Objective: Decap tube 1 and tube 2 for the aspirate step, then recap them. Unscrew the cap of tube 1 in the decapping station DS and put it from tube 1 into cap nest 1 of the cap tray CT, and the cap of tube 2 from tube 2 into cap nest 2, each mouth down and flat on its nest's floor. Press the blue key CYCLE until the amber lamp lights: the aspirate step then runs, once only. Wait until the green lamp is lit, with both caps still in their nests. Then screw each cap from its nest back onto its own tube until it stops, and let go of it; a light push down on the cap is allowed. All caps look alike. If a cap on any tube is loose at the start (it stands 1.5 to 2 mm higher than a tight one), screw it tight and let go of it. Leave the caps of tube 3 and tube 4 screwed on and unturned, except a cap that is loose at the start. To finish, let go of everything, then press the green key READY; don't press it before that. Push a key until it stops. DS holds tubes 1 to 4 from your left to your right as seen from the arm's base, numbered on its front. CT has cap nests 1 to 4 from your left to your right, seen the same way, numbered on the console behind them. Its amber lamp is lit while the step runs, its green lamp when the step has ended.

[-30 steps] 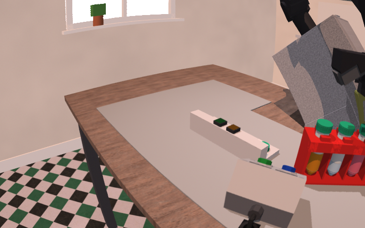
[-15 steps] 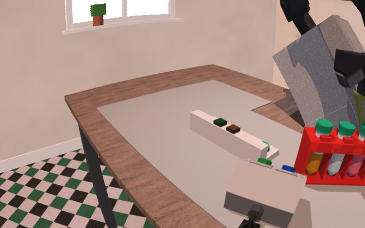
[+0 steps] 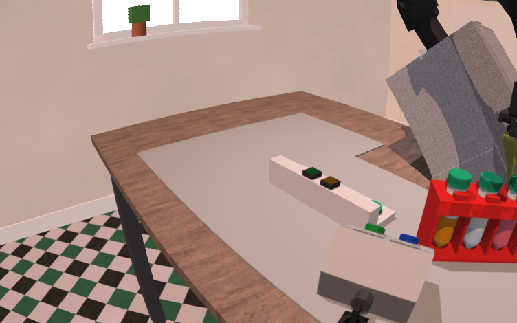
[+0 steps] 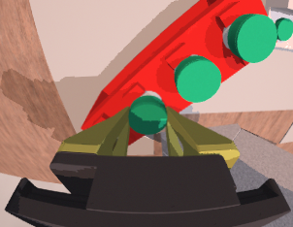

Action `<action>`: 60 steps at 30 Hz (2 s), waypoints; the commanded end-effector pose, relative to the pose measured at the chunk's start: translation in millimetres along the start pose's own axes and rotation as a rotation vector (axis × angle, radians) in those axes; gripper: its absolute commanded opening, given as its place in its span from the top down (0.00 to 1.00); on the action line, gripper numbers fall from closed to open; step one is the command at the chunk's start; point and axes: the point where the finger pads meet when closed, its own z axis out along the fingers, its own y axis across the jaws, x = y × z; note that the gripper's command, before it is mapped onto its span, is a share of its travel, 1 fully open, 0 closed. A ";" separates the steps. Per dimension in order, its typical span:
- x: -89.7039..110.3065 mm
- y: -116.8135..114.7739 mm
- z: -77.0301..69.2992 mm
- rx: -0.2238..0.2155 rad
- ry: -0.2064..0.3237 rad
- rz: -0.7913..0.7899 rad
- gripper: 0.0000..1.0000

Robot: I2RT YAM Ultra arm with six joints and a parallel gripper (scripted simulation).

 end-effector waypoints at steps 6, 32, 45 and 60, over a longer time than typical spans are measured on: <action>-3.3 1.5 -3.9 -0.001 -0.015 -0.450 1.00; -3.3 1.5 -4.6 0.008 -0.014 -1.600 1.00; -3.2 1.5 -4.9 0.013 -0.012 -2.200 1.00; -3.2 1.5 -5.2 0.017 -0.010 -2.691 1.00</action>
